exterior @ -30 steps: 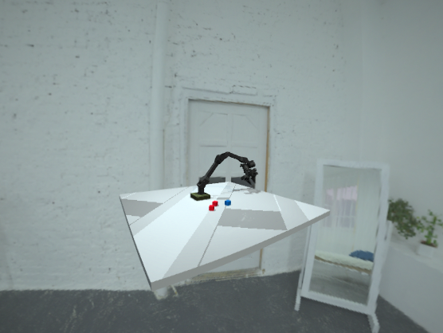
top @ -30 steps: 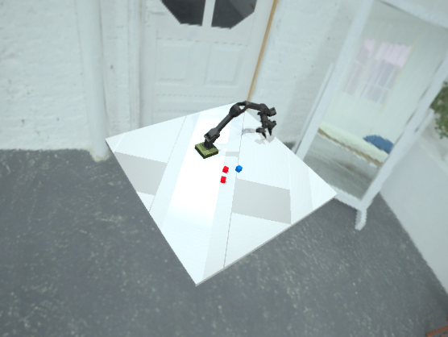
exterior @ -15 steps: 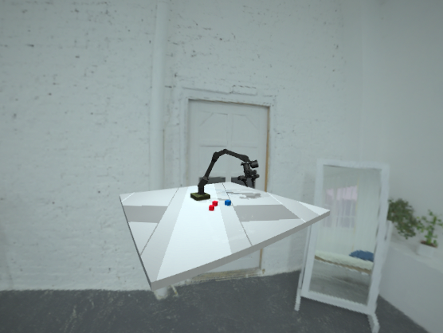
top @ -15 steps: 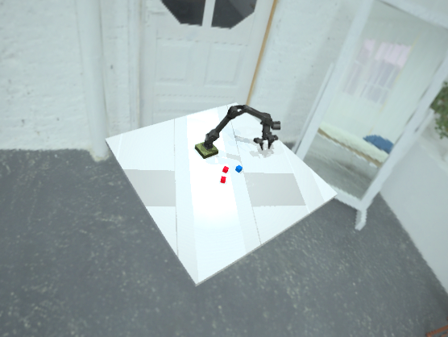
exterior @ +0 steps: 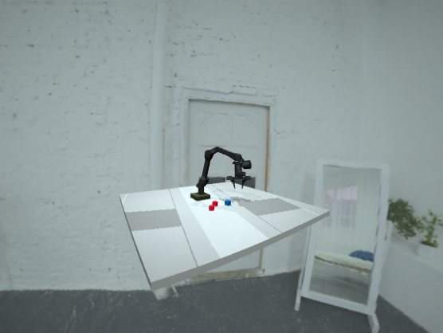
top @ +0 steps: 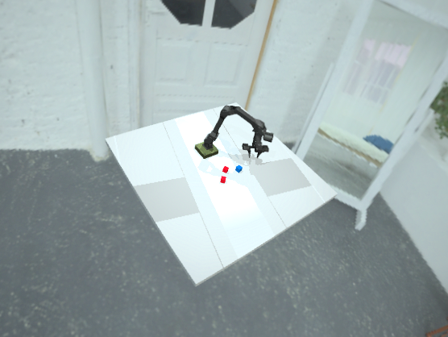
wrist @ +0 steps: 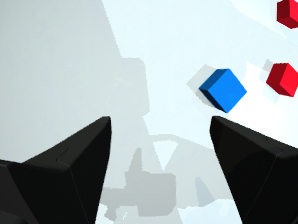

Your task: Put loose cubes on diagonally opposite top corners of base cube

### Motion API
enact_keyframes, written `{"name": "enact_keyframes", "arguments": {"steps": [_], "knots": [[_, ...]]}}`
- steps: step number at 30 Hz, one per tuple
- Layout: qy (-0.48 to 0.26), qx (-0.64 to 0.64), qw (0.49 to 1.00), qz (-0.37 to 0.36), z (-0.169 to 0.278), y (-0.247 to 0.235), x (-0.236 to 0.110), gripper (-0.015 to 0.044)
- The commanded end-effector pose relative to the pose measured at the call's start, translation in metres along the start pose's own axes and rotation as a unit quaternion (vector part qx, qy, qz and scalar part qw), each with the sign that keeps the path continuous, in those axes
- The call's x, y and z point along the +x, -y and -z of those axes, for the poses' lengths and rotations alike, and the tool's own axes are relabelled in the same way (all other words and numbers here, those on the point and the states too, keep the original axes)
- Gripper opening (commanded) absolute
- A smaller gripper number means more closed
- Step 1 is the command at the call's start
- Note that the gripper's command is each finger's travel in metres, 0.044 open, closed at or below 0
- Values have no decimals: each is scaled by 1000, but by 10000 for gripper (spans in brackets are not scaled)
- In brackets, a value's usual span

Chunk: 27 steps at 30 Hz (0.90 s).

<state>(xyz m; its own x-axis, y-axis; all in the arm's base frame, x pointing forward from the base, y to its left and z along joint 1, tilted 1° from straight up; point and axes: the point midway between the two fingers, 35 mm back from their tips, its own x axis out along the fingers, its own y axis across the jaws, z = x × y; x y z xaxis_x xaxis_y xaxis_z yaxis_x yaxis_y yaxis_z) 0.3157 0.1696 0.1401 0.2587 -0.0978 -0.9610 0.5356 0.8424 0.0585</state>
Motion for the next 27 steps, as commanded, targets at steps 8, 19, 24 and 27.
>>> {"name": "enact_keyframes", "arguments": {"steps": [8, 19, 24, 27], "knots": [[-58, 112, 991, 35, -35, 92, 8, 265], [-109, 235, 965, 45, -39, 178, 8, 265], [-112, 243, 962, 45, -38, 182, 9, 265], [-112, 243, 962, 45, -35, 182, 27, 265]]}}
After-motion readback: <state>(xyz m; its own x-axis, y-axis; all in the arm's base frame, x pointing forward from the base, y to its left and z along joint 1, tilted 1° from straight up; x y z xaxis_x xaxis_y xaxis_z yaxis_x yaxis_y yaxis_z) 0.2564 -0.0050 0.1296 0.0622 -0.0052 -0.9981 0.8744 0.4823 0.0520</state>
